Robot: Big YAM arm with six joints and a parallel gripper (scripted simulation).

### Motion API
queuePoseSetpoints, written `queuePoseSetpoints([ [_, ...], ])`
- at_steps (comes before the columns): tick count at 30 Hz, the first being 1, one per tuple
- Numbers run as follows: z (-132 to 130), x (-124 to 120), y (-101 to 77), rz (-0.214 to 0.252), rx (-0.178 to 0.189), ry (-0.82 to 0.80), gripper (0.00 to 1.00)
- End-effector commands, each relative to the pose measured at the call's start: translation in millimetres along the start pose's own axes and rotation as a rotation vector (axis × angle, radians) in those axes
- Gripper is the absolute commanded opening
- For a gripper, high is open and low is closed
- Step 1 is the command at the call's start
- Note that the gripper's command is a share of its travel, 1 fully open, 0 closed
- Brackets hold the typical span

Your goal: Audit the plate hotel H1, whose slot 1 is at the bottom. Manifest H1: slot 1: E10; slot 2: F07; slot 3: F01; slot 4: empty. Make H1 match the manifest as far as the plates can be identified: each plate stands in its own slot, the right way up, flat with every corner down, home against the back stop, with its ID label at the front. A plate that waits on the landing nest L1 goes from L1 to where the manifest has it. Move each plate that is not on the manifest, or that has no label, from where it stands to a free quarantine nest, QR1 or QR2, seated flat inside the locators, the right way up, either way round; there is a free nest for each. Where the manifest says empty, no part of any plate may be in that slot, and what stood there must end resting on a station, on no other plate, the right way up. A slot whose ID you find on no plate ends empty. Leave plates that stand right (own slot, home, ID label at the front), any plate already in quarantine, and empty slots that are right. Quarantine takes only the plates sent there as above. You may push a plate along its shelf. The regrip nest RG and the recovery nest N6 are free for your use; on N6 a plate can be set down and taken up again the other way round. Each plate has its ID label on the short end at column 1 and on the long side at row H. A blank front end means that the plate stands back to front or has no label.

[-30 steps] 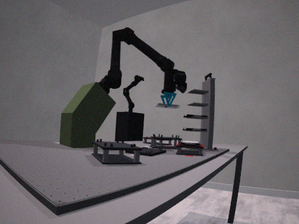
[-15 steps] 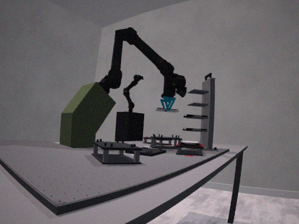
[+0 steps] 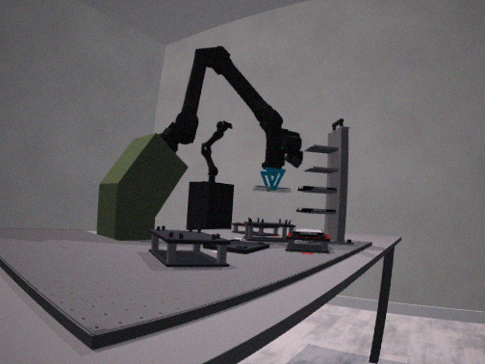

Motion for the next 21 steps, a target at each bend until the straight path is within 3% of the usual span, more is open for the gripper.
queuePoseSetpoints([
  [1, 1.0, 4.2, 6.4, -0.014, -0.001, 0.011, 0.86],
  [3, -6.5, 11.0, 4.3, -0.031, -0.012, 0.024, 0.86],
  [17, 1.0, 3.6, 46.7, -0.013, -0.001, 0.011, 0.86],
  [19, 1.0, 3.6, 46.7, -0.013, -0.001, 0.011, 0.86],
  [21, -6.8, 19.5, 34.3, -0.059, -0.015, 0.02, 0.86],
])
Point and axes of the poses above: the point where the finger pads meet when closed, its own y axis out along the fingers, its own z axis across the jaws, x = y × z, the point moved 1 cm from there along -y, back along the fingers, and after that the axes turned 12 degrees about -y, right-handed, at the moved point
